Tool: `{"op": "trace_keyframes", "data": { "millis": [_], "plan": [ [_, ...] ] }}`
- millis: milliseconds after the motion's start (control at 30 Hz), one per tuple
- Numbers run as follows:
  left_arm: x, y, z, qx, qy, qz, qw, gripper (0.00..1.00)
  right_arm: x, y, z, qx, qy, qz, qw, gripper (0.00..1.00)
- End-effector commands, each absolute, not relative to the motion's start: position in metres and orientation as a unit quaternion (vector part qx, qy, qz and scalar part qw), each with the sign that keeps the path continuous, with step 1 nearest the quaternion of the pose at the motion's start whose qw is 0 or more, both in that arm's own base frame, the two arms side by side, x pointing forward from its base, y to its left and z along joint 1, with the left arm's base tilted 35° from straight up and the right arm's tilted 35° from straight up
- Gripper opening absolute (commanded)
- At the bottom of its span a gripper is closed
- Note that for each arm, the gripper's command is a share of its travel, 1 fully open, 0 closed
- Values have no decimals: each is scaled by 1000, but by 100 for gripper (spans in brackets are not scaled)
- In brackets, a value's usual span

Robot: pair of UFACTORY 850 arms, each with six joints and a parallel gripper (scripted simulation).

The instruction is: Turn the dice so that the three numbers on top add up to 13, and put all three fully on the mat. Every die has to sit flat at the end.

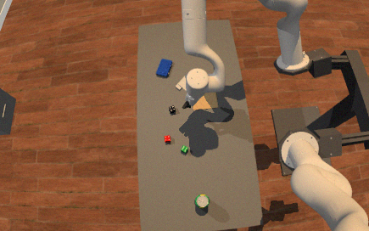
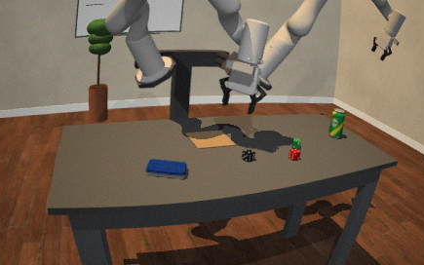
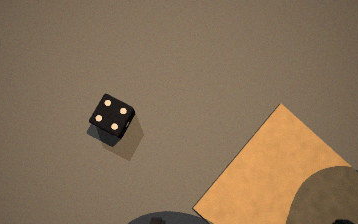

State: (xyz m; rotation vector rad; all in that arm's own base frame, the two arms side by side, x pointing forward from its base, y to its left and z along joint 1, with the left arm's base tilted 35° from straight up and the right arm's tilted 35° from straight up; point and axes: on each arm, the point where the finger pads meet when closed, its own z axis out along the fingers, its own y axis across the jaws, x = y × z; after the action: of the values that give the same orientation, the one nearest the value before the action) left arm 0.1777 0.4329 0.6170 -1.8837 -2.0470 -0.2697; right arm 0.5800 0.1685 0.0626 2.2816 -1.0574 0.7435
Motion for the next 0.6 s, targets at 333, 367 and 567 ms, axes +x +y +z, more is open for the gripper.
{"op": "trace_keyframes", "data": {
  "millis": [333, 367, 567],
  "plan": [
    [39, 357, 649, -664, -716, -142, 161, 100, 612, 195, 77, 869, -386, 241, 197, 100],
    [32, 349, 650, -664, -715, -146, 162, 100, 614, 196, 78, 870, -385, 240, 194, 100],
    [2, 314, 653, -663, -709, -166, 175, 100, 619, 200, 81, 873, -384, 236, 185, 100]
  ]
}}
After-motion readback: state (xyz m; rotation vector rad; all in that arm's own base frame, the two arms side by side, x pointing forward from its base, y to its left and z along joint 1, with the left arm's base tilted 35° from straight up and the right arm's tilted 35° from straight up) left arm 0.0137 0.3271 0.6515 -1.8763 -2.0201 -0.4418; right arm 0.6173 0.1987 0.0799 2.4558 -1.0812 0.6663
